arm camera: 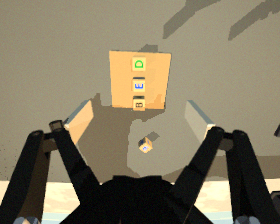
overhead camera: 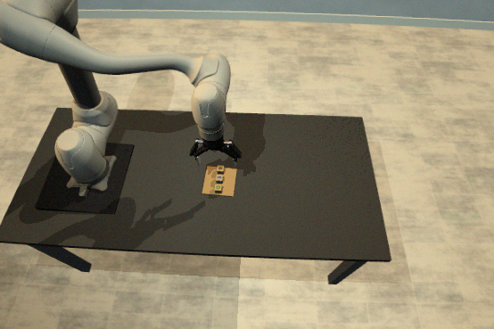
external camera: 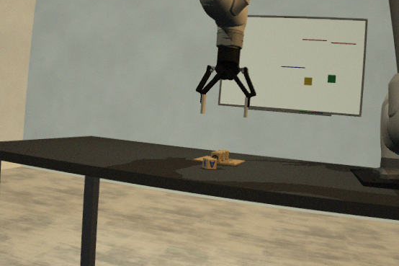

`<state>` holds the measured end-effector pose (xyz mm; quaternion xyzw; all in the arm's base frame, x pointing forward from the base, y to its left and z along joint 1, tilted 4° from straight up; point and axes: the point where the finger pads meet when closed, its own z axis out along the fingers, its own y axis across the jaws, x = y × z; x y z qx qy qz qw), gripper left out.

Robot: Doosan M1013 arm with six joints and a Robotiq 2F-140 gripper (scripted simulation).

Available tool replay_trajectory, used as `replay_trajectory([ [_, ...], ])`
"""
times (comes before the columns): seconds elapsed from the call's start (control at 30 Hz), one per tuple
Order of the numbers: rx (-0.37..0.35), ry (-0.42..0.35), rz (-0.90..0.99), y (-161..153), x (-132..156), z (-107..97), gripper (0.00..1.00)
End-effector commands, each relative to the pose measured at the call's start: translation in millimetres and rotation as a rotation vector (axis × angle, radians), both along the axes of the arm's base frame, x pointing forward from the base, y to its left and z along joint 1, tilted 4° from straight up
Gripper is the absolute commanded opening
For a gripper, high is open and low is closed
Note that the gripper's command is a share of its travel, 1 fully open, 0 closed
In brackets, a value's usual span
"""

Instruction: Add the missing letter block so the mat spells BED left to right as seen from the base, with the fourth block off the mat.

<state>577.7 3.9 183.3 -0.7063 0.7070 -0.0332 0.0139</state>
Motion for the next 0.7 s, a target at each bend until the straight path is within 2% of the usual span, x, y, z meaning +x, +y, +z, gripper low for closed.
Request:
replay_trajectory([
  [0.0,0.000,0.000,0.000,0,-1,10,1.00],
  [0.27,0.000,0.000,0.000,1,-2,35,1.00],
  [0.67,0.000,0.000,0.000,1,-3,38,1.00],
])
